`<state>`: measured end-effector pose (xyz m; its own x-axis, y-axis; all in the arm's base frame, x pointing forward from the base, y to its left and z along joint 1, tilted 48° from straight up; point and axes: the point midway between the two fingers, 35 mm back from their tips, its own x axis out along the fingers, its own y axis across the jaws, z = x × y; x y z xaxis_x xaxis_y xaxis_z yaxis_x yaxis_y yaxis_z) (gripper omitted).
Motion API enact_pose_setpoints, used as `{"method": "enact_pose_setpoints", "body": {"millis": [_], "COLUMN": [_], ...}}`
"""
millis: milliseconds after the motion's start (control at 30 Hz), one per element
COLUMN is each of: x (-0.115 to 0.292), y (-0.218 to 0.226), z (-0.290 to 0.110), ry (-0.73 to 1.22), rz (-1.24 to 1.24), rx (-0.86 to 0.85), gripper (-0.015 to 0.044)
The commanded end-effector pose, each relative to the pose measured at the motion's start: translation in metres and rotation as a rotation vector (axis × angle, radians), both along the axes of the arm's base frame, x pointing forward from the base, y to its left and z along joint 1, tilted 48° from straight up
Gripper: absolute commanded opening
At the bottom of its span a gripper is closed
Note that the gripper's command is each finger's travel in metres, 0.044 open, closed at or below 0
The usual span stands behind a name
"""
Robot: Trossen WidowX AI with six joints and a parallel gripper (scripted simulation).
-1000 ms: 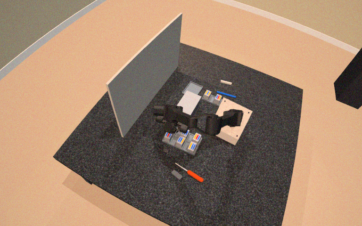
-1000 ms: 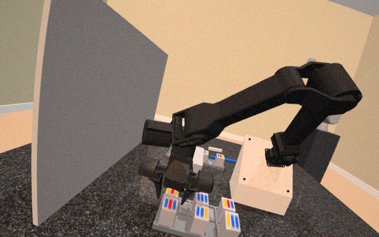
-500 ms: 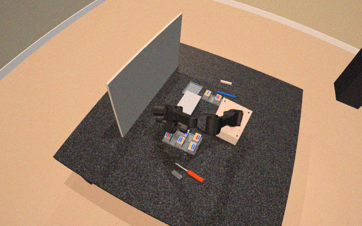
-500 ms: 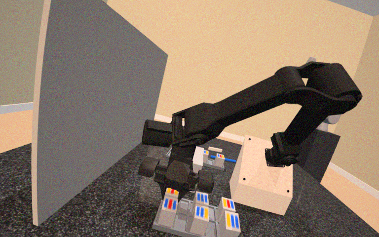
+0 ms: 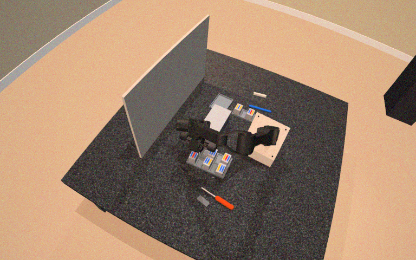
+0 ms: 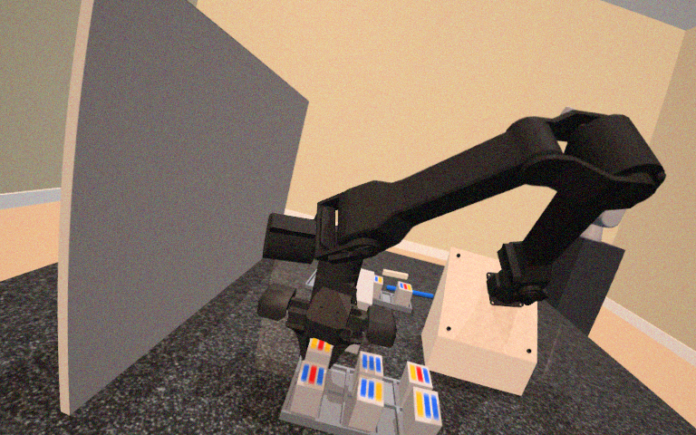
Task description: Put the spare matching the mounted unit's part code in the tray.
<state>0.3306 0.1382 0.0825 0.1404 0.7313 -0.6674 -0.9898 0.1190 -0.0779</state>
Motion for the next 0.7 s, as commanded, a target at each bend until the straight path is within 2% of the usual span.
{"method": "enact_pose_setpoints", "body": {"millis": [0, 233, 667], "x": [0.002, -0.008, -0.009], "y": [-0.020, -0.050, -0.058], "z": [0.018, 0.047, 0.049], "ry": [-0.019, -0.016, -0.006], "rz": [-0.010, -0.013, -0.015], "rx": [-0.008, -0.006, -0.011], "gripper": [0.0000, 0.0000, 0.0000]}}
